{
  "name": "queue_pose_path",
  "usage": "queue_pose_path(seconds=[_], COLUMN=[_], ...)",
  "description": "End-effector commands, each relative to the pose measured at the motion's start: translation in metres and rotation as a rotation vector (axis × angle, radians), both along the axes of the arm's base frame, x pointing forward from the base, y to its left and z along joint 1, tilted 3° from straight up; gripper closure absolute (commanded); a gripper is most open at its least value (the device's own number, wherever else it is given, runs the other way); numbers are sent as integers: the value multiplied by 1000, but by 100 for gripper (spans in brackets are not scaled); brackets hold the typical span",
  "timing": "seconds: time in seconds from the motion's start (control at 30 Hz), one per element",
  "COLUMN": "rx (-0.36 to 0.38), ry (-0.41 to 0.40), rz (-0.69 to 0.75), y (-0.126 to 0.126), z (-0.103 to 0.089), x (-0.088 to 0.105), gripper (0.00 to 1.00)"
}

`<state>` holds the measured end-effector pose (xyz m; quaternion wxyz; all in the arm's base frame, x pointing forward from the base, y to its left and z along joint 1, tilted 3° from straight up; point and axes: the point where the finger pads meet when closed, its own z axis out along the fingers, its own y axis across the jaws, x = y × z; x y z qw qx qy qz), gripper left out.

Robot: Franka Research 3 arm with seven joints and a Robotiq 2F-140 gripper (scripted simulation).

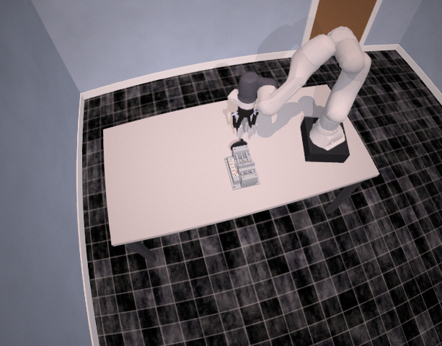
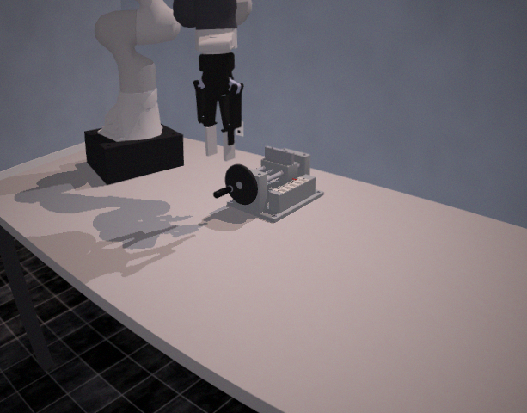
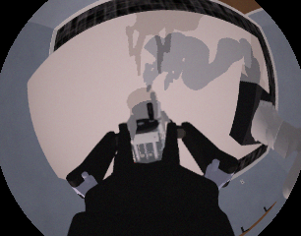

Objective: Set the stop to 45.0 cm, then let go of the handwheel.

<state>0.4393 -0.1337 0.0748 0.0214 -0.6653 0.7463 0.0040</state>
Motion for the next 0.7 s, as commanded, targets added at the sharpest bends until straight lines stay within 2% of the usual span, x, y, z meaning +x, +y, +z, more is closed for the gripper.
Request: queue_pose_path(seconds=[0.0,0.4,0.67], rx=[7,7,7], ry=[10,10,10], rz=[28,28,28], y=[0,0,1], z=[-1,1,10], x=[-5,-5,-3], gripper=[67,67,67])
